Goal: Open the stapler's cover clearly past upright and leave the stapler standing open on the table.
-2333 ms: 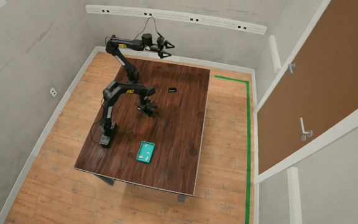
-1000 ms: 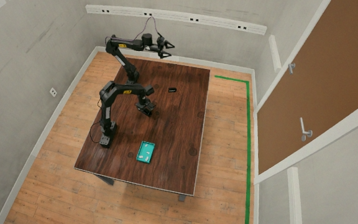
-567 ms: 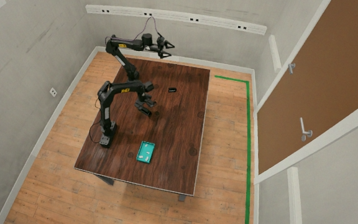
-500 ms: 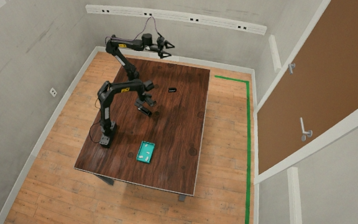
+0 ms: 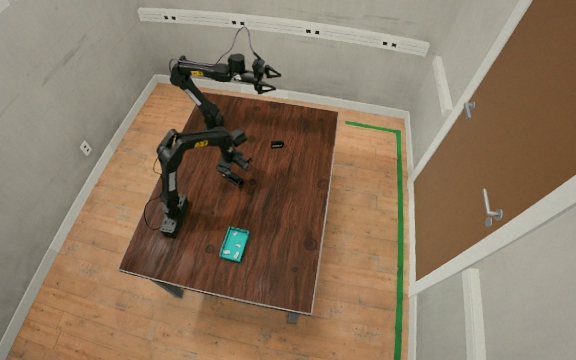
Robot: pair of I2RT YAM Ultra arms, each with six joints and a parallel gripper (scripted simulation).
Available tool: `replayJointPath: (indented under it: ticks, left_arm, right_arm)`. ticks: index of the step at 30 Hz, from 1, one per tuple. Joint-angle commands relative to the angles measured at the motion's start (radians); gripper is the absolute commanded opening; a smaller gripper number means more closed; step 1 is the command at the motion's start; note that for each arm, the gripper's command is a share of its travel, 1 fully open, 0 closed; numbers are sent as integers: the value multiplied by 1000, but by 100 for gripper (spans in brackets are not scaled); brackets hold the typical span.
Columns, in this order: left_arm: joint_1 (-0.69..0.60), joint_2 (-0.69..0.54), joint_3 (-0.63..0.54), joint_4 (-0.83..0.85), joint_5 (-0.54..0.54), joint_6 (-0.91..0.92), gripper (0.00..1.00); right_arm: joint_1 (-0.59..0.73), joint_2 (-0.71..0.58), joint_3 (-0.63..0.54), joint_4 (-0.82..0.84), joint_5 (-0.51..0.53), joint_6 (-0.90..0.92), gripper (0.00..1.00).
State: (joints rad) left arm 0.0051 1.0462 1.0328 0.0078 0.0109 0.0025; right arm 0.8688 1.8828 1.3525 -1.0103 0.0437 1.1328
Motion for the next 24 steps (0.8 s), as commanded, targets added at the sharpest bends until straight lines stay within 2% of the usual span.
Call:
replayJointPath:
  ticks: [1, 3, 13, 18, 20, 24]
  left_arm:
    - [-5, -1, 18, -3, -11, -3, 100]
    - [-5, -1, 18, -3, -11, -3, 100]
    - [-5, -1, 18, -3, -11, -3, 100]
    - [-5, -1, 18, -3, -11, -3, 100]
    - [-5, -1, 18, -3, -11, -3, 100]
    - [-5, -1, 18, -3, -11, -3, 100]
  right_arm:
    - [30, -89, -55, 73, 72, -171, 100]
    - [30, -89, -55, 73, 72, -171, 100]
    - [61, -271, -269, 274, 133, -549, 100]
    - [64, -354, -366, 368, 117, -725, 100]
    - [64, -354, -366, 368, 117, -725, 100]
    - [52, -429, -452, 458, 99, -911, 100]
